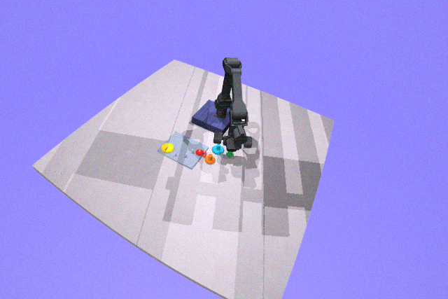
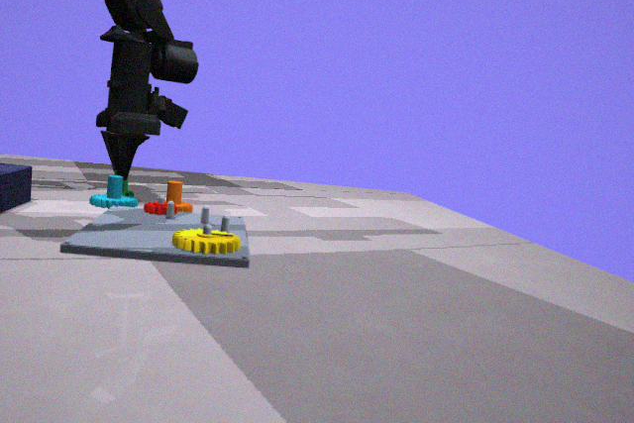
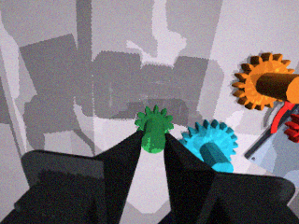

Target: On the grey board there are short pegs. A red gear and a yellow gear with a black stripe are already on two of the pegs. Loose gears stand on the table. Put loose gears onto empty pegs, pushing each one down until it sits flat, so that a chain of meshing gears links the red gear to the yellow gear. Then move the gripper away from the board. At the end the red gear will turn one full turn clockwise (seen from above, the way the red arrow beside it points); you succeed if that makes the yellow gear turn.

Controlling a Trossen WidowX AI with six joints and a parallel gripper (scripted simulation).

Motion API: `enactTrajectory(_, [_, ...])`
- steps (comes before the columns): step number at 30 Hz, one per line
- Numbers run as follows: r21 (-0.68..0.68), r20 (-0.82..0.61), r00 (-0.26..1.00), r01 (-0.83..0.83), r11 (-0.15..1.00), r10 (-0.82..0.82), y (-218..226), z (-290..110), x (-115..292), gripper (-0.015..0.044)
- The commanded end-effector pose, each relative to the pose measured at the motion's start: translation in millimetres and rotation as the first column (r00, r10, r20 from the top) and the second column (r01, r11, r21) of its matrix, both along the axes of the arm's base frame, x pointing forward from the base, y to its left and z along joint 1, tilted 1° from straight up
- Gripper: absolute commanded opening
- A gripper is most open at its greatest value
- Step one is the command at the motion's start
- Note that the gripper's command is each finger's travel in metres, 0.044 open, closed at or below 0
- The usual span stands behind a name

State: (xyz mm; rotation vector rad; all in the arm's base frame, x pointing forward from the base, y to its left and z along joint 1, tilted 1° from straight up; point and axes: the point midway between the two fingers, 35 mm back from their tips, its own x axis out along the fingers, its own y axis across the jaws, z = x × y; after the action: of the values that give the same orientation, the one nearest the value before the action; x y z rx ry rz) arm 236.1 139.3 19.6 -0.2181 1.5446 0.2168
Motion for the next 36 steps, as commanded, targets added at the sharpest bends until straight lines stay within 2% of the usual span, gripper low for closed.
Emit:
enactTrajectory(1, [0.001, 0.0, 1.0, 0.003, 1.0, -0.003, 0.2, -0.4, -0.1, 0.0052])
enactTrajectory(4, [0.001, 0.0, 1.0, 0.003, 1.0, -0.003, 0.3, 0.0, 0.0, 0.0])
enactTrajectory(36, [0.002, 0.0, 1.0, 0.003, 1.0, -0.003, 7.0, 75.2, 5.6, 0.0])
